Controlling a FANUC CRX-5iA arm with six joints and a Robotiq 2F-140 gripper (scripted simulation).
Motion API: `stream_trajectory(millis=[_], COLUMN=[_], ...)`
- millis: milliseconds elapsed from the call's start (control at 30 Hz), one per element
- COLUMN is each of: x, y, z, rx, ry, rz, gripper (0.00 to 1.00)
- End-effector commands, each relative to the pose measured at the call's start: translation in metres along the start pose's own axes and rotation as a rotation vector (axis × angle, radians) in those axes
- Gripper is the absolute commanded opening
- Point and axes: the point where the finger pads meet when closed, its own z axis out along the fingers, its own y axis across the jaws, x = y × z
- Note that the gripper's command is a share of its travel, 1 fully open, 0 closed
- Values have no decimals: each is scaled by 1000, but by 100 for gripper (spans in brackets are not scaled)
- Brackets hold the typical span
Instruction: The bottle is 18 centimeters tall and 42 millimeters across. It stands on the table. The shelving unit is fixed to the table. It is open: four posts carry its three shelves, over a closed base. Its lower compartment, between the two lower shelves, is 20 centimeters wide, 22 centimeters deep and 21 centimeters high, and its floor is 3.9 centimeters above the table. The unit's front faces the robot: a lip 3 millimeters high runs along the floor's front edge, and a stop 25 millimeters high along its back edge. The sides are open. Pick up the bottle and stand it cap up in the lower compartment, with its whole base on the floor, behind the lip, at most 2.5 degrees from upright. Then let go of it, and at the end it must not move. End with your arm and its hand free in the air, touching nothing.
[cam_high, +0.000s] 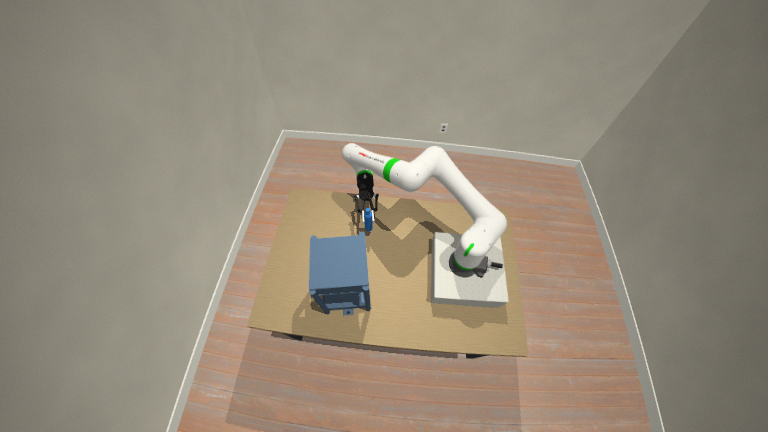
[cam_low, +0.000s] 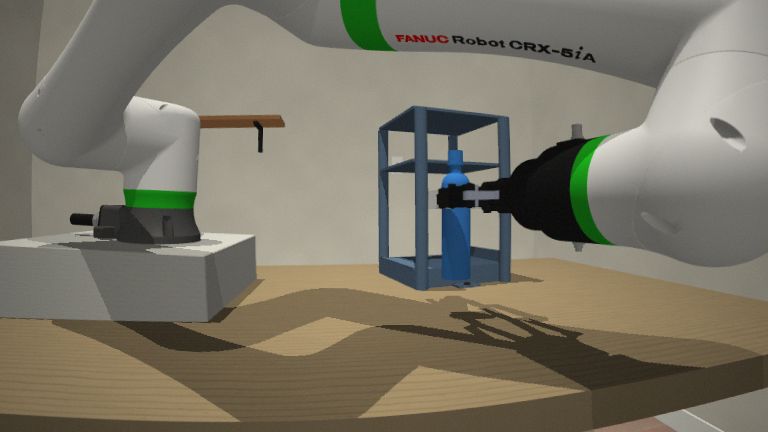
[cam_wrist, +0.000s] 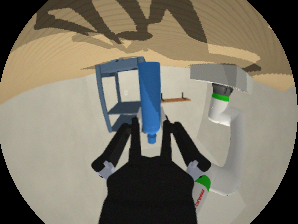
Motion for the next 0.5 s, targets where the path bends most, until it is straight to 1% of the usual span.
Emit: stream_trajectory(millis=[0,100,467], x=[0,0,0], y=[0,0,0], z=[6,8,39], rx=[0,0,0], ry=[0,0,0], rz=[0,0,0], gripper=[0,0,0])
